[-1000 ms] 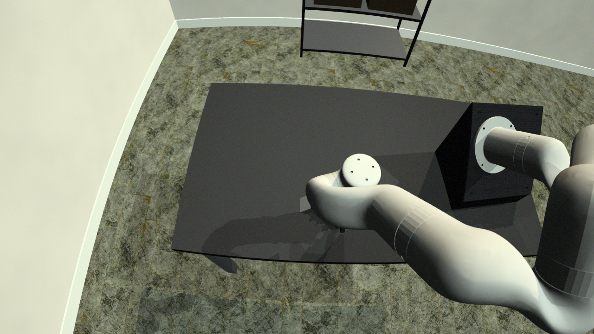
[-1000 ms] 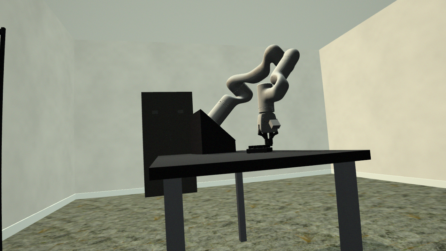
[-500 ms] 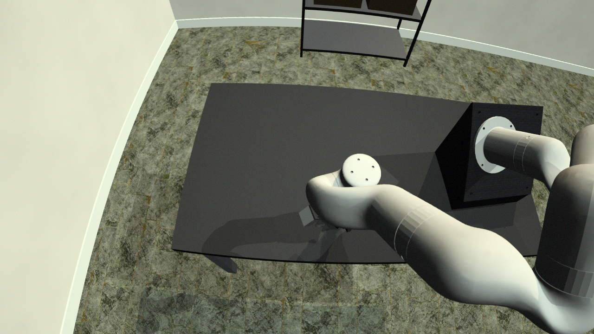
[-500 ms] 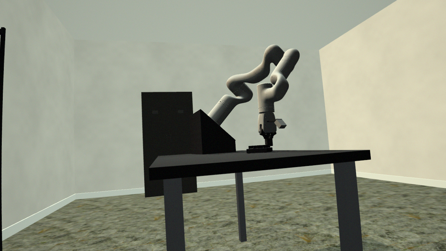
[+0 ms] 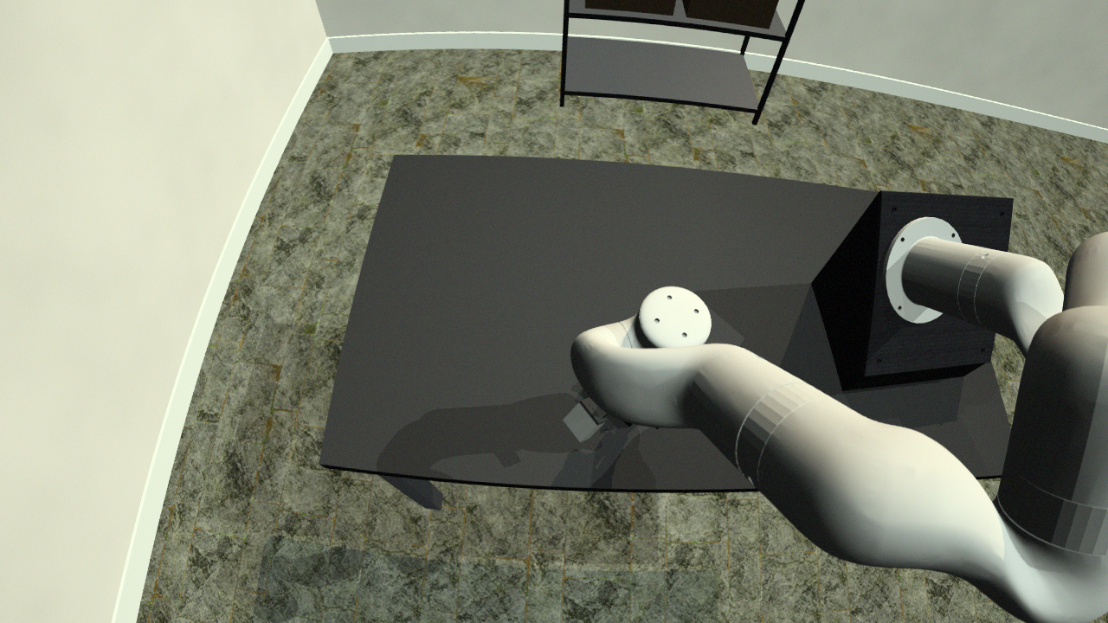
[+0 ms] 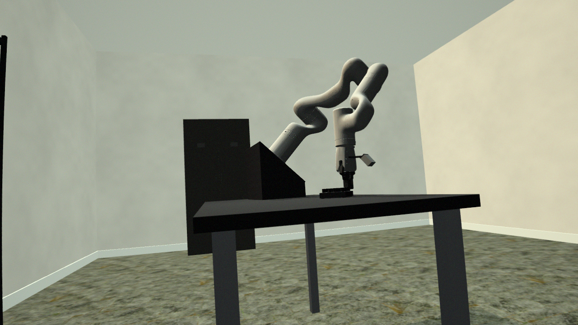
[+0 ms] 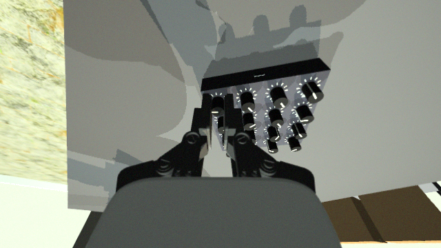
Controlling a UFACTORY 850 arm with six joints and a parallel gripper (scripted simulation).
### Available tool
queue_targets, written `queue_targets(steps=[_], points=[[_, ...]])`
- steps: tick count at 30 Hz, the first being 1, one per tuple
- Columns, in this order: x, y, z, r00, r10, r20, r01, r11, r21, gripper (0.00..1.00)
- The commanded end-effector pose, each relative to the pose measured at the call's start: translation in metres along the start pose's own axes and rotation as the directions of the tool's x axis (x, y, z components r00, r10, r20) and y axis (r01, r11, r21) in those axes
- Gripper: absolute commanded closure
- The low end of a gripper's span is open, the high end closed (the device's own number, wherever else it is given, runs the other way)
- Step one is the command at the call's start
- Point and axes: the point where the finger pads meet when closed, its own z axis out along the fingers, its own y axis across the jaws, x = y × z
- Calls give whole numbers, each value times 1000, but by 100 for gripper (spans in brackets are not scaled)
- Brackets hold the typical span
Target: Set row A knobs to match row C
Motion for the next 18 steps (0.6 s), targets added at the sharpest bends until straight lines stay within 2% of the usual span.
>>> queue_targets(steps=[1,18], points=[[1,0,-1,998,-61,-5,61,998,-2,92],[1,0,-1,975,-220,-4,220,976,-2,92]])
